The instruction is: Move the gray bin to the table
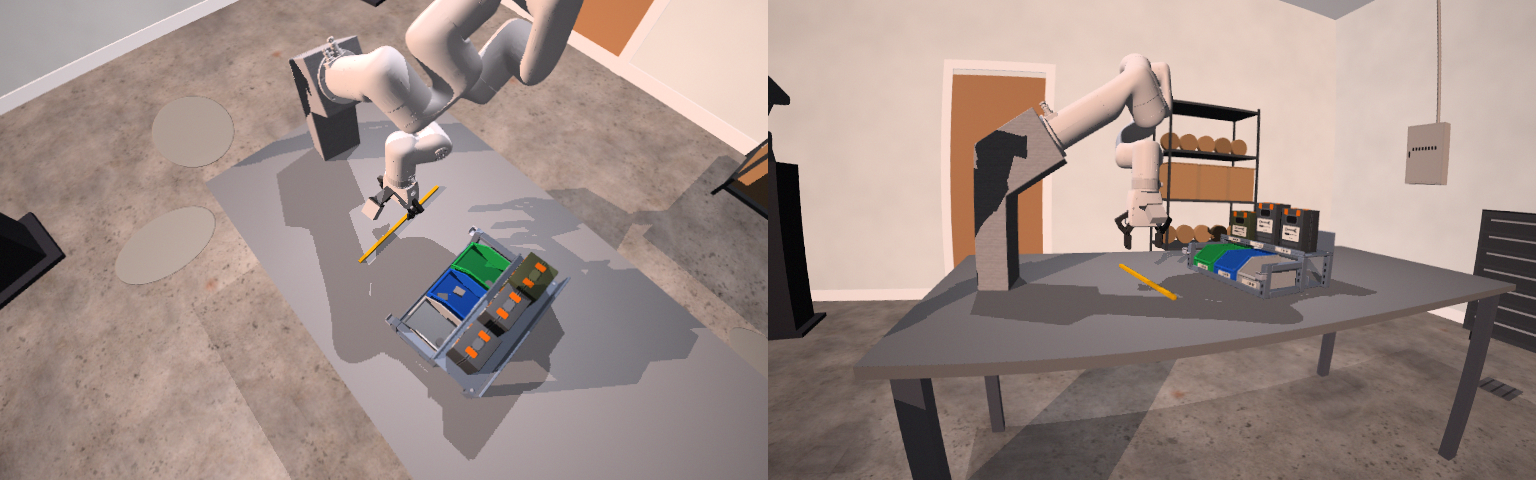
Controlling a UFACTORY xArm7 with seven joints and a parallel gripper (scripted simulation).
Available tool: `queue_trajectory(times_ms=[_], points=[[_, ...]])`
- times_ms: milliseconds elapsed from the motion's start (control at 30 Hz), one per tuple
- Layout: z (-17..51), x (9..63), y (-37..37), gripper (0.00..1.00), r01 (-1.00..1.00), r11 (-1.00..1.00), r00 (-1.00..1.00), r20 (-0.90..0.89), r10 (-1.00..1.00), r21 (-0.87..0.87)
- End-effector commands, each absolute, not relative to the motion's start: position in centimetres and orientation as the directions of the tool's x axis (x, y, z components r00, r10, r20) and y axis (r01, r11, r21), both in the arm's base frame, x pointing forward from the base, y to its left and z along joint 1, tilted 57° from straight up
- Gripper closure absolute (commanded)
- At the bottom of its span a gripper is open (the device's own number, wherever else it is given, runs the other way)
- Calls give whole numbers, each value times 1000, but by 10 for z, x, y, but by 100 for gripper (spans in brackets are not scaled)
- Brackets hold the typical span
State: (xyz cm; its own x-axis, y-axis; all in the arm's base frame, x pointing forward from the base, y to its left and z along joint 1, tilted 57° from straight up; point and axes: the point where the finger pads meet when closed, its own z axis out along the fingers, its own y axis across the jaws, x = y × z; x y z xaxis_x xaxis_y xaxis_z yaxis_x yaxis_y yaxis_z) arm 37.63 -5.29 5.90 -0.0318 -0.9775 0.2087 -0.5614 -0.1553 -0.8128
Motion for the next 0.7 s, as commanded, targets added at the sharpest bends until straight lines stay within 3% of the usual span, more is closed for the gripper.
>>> queue_trajectory(times_ms=[0,367,400,667], points=[[90,335,-41,0,-561,-157,-32,210,-977,-813],[90,335,-41,0,-561,-157,-32,210,-977,-813],[65,368,-51,0,-562,-155,-32,209,-977,-813],[90,335,-41,0,-561,-157,-32,210,-977,-813]])
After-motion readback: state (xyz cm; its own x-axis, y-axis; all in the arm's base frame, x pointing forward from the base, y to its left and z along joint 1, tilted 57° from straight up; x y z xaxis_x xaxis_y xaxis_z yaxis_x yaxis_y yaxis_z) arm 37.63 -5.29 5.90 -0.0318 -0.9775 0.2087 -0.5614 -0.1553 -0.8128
